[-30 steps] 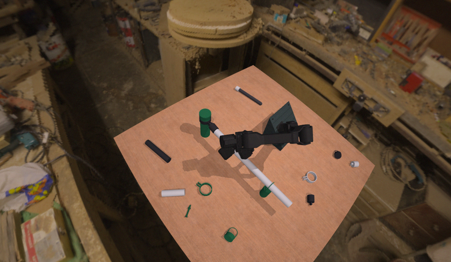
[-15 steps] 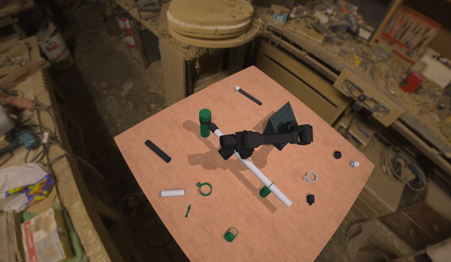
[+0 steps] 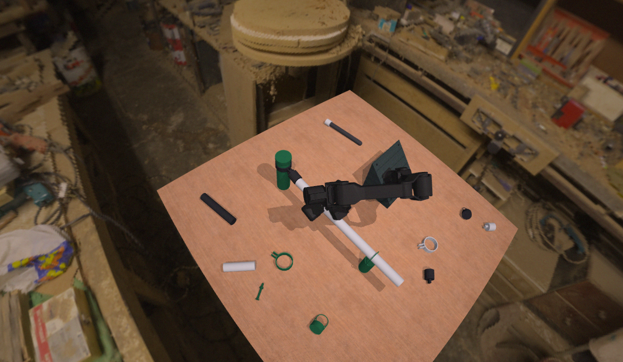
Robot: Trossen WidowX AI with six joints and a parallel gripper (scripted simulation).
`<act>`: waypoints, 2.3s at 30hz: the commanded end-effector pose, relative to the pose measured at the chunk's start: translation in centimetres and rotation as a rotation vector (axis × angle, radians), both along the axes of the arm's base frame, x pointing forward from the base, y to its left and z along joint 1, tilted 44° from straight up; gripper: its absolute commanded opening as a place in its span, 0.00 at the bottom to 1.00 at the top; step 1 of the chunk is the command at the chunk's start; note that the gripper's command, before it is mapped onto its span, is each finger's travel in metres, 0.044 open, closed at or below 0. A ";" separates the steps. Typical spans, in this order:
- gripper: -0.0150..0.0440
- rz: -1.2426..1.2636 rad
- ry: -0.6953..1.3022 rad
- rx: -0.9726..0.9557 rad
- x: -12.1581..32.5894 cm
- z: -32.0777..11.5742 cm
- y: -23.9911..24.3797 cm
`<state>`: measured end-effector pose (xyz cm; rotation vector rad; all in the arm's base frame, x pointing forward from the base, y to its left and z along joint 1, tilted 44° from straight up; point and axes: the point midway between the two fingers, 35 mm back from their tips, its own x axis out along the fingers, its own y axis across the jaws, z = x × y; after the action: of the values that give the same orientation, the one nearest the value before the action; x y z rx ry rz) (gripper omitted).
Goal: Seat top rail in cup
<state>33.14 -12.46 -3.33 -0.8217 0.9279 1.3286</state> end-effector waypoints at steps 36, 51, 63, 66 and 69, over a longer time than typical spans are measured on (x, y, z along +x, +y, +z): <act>0.25 -0.001 0.002 -0.012 -0.1 0.1 -0.5; 0.25 -0.001 0.002 -0.013 -0.1 0.1 -0.7; 0.25 -0.001 0.002 -0.013 -0.1 0.1 -0.9; 0.25 -0.001 0.002 -0.013 -0.1 0.1 -0.9; 0.25 -0.001 0.002 -0.013 -0.1 0.1 -1.0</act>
<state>33.14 -12.53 -3.26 -0.8180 0.9279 1.3367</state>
